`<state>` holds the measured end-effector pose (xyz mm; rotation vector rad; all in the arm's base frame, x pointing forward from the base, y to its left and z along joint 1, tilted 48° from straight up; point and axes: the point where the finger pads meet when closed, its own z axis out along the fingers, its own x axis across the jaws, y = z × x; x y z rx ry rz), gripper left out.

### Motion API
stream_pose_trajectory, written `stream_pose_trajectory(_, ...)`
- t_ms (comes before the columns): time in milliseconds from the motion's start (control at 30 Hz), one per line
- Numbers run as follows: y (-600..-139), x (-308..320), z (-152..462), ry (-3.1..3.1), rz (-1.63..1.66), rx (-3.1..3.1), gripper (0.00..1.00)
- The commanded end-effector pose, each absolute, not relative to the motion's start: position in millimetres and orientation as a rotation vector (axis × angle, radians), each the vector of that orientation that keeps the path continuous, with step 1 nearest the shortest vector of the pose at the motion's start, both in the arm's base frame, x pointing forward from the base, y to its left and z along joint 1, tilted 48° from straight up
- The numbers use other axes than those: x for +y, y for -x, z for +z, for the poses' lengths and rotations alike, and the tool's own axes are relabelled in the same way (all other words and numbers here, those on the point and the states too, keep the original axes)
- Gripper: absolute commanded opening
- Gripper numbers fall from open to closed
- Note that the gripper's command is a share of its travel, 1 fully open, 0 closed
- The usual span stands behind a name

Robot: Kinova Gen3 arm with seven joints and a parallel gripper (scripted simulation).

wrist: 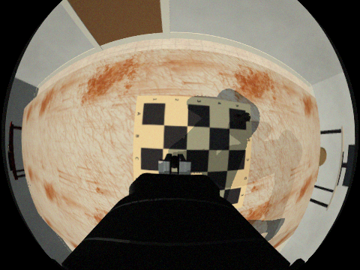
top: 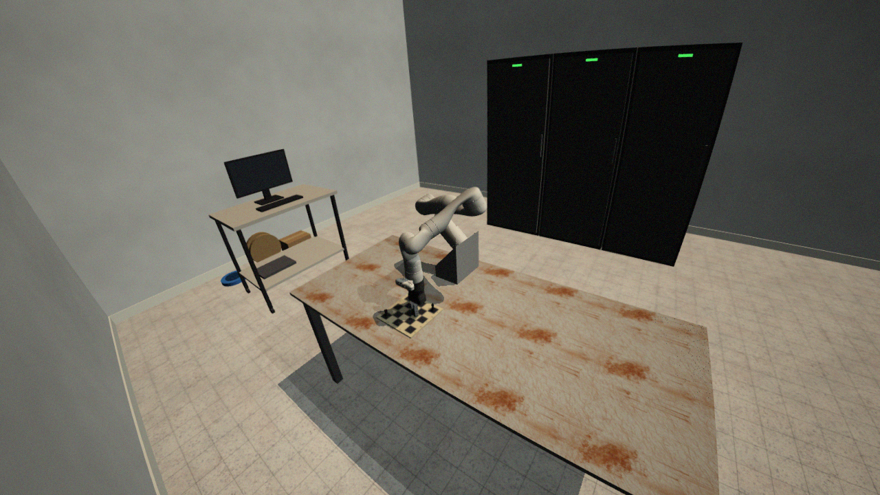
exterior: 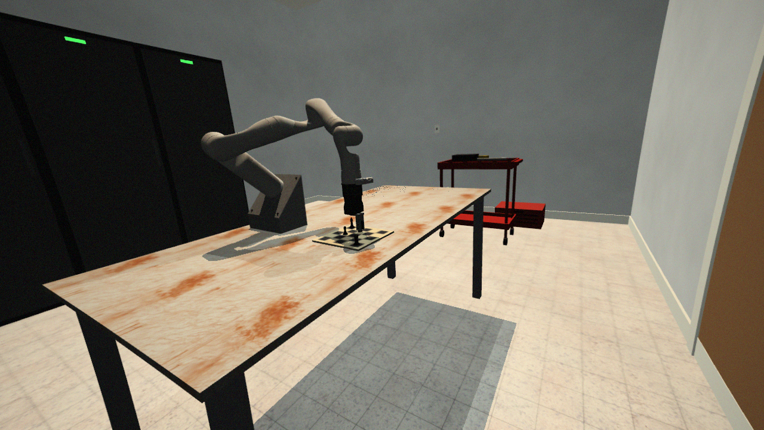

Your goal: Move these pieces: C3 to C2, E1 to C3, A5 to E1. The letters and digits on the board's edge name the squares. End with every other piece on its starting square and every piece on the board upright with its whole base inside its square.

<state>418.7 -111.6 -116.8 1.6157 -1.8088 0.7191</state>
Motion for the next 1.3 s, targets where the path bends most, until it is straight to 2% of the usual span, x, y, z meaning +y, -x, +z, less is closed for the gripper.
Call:
stream_pose_trajectory(0,-421.2,-111.0,-118.9,-1.627,0.718,-1.805,0.00)
stream_pose_trajectory(1267,-420.9,-113.8,-121.4,-1.627,0.718,-1.805,0.00)
